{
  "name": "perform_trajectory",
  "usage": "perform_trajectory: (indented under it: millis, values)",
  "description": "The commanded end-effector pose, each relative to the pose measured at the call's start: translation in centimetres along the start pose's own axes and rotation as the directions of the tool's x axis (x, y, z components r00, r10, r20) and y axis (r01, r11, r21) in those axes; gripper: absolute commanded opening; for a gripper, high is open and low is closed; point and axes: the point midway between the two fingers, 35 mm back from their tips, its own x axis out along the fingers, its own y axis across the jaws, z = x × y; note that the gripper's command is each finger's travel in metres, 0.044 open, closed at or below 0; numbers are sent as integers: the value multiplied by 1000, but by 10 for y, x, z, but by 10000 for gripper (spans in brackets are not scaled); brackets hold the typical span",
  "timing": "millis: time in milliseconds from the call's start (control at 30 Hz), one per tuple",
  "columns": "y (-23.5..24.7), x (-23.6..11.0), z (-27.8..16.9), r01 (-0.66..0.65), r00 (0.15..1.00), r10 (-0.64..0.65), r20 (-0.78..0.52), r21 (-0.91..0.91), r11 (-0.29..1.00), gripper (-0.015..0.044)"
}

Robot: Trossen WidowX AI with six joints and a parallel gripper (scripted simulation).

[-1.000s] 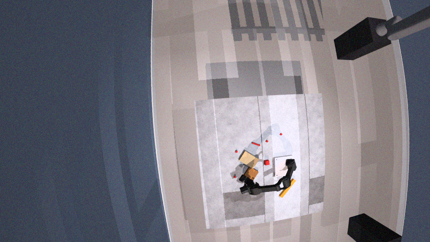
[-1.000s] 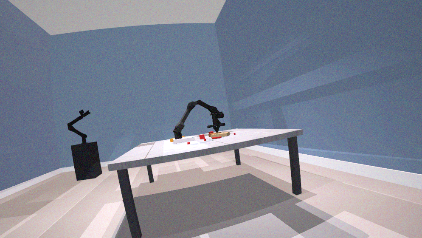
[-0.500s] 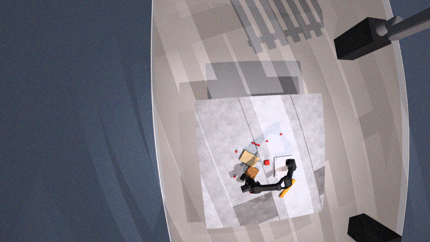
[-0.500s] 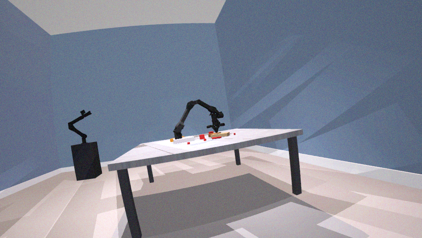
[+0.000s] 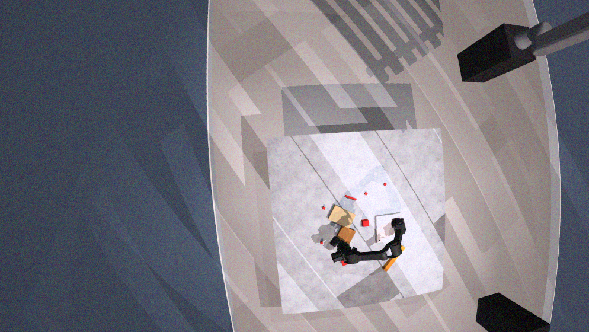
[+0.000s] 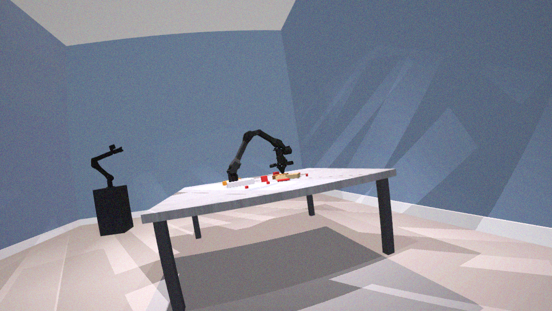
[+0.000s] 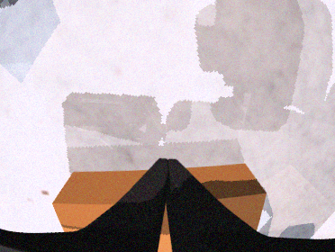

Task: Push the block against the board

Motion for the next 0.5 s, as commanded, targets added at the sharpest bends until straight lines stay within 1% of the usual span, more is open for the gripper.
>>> perform_trajectory:
  millis: [0,467]
  values:
    - [1,7,-12,-11,1000,11,-26,5,1000,0]
    - [3,8,-26,-11,1000,12,-27,5,1000,0]
